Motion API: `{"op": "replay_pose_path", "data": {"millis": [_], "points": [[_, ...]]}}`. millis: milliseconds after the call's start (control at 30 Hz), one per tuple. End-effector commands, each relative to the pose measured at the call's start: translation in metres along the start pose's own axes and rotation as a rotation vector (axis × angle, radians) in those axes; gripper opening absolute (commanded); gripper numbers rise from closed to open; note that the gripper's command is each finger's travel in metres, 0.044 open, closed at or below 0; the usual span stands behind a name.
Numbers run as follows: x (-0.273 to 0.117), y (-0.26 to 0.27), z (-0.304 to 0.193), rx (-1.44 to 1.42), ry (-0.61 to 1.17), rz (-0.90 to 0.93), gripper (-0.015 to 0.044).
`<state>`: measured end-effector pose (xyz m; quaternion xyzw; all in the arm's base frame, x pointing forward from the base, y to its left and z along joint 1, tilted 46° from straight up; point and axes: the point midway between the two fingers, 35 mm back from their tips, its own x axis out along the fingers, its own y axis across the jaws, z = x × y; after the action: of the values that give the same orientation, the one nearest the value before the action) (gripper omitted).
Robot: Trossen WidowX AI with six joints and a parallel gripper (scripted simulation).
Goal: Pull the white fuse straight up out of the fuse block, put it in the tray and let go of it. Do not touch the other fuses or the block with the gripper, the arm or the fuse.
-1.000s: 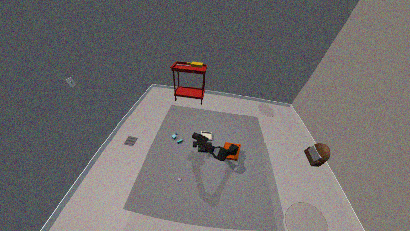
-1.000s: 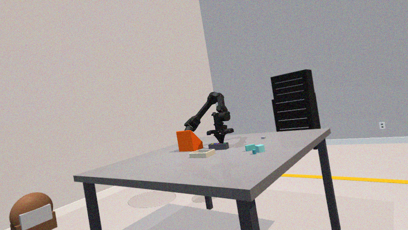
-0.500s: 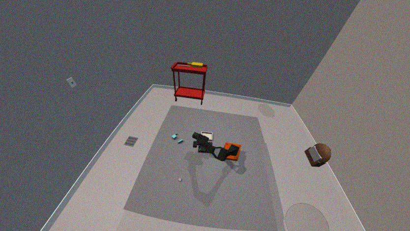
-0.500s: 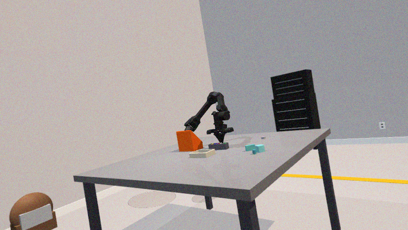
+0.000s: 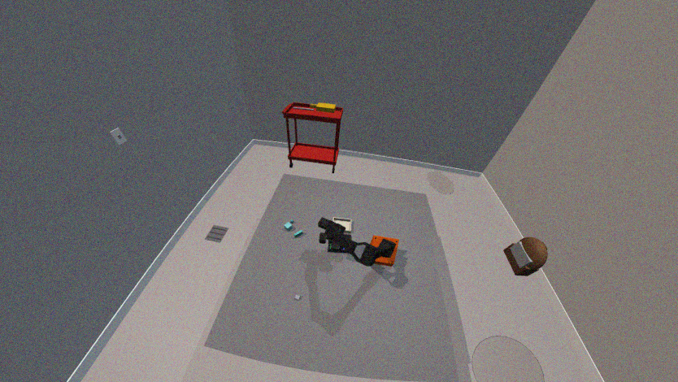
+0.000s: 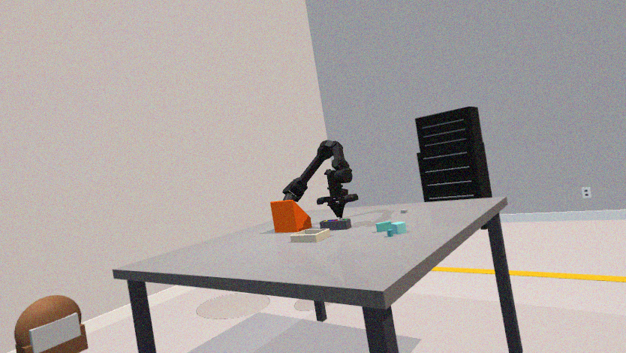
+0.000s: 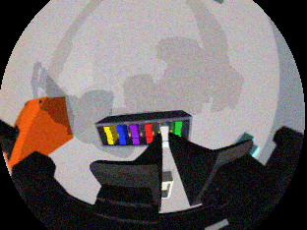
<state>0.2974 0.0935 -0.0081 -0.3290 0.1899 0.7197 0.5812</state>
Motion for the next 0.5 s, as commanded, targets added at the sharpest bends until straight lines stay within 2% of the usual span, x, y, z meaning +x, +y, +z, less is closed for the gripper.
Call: {"op": "replay_pose_path", "data": {"millis": [0,467], "points": [[-0.0036,-0.0004,-0.0010,-0.001,0.002,-0.004,0.0000],[-0.0105,-0.0004,-0.0010,-0.001,0.002,-0.004,0.0000]]}}
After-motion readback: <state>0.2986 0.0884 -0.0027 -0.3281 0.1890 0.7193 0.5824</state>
